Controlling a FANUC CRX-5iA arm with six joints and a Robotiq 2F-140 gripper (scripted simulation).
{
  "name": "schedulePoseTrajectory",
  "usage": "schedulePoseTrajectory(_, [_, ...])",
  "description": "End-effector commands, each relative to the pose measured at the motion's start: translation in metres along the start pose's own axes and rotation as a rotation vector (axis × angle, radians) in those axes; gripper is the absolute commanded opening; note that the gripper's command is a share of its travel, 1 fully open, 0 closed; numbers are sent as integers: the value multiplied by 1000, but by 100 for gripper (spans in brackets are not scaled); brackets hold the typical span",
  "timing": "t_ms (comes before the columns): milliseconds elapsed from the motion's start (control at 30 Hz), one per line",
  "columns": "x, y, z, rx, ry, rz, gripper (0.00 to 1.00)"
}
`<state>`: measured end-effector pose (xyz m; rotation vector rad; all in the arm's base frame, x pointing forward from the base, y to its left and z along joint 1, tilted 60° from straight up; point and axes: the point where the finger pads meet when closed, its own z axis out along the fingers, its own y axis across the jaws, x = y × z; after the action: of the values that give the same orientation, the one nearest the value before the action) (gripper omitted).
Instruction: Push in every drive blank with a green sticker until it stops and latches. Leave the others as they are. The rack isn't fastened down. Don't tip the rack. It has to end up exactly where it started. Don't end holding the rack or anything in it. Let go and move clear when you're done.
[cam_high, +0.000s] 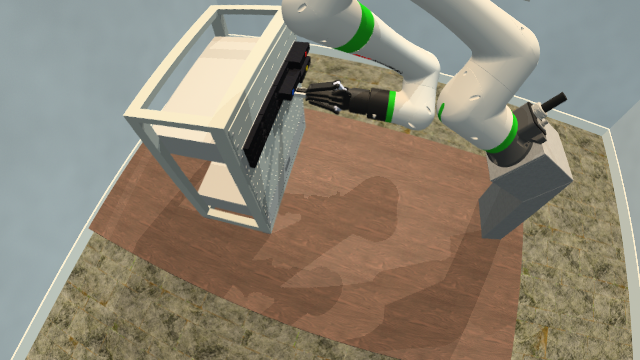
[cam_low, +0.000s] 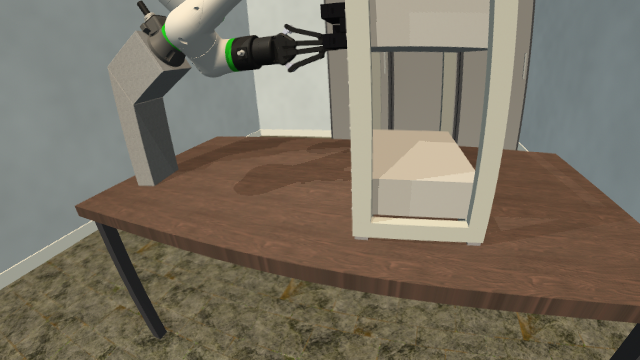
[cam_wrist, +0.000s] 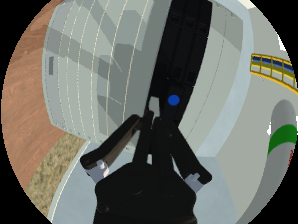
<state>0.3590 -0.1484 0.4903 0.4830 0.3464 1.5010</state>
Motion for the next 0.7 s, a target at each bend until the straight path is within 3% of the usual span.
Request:
schedulePoseTrajectory(0, [0,0,0,0,0,0,0])
schedulePoseTrajectory(300, [0,0,-6,0,0,0,0])
schedulePoseTrajectory(667, [0,0,-64,0,0,0,0])
